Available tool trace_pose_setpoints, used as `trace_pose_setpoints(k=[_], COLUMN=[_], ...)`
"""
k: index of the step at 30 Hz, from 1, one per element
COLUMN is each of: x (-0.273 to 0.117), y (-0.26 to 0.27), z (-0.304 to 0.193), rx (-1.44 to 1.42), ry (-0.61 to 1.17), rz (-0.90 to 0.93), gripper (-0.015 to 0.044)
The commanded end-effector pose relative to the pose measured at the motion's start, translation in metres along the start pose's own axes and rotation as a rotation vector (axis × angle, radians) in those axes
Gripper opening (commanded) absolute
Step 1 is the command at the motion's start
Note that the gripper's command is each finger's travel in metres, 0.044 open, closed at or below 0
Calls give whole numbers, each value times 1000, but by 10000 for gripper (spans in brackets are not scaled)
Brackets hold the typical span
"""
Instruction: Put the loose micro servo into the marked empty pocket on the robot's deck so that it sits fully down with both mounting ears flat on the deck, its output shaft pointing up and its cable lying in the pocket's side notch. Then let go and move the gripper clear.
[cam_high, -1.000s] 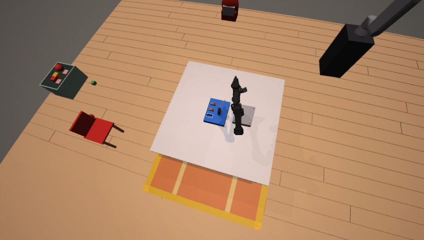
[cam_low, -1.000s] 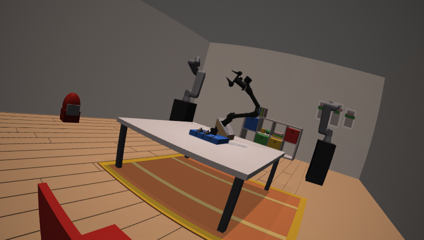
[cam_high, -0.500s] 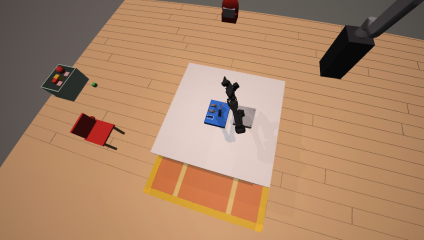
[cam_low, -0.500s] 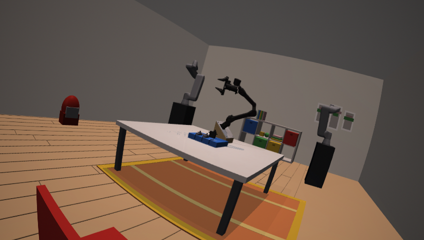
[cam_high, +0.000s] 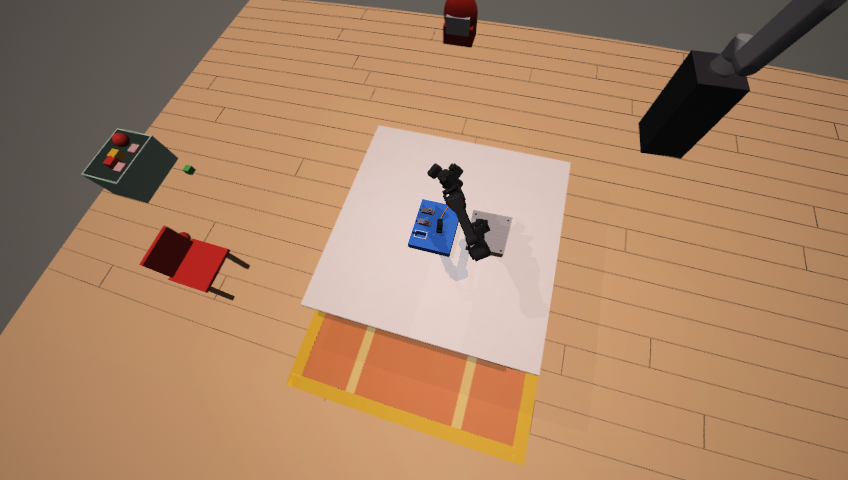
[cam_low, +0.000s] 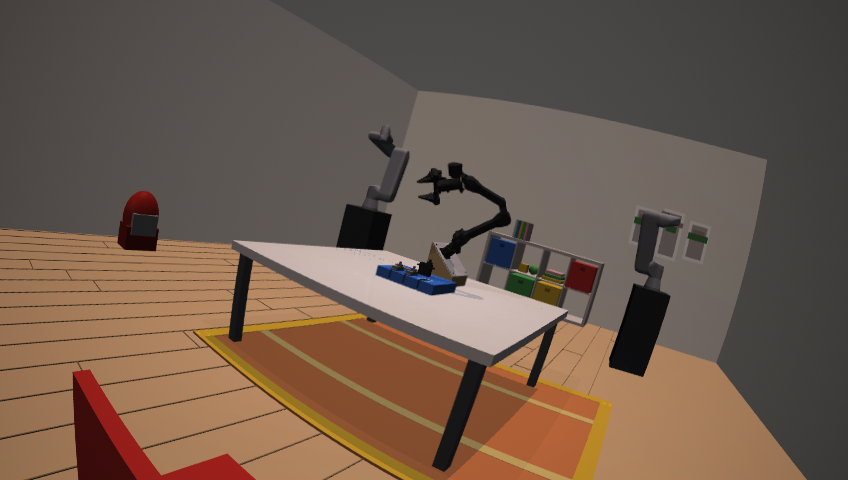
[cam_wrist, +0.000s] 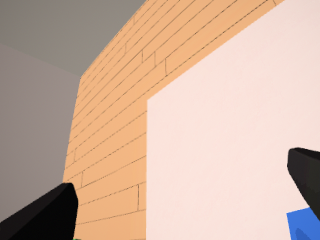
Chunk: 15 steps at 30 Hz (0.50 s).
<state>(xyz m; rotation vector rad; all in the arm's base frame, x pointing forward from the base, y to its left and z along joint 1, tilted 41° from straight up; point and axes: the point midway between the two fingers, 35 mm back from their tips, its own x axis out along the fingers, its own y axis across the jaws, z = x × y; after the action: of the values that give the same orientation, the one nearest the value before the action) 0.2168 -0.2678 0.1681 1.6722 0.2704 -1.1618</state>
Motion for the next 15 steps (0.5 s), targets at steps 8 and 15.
trace_pose_setpoints(k=[8, 15], x=[40, 50], y=[-53, -89], z=[-76, -119], rx=[-154, -239], ry=[297, 475], rz=[-230, -366], gripper=[440, 440])
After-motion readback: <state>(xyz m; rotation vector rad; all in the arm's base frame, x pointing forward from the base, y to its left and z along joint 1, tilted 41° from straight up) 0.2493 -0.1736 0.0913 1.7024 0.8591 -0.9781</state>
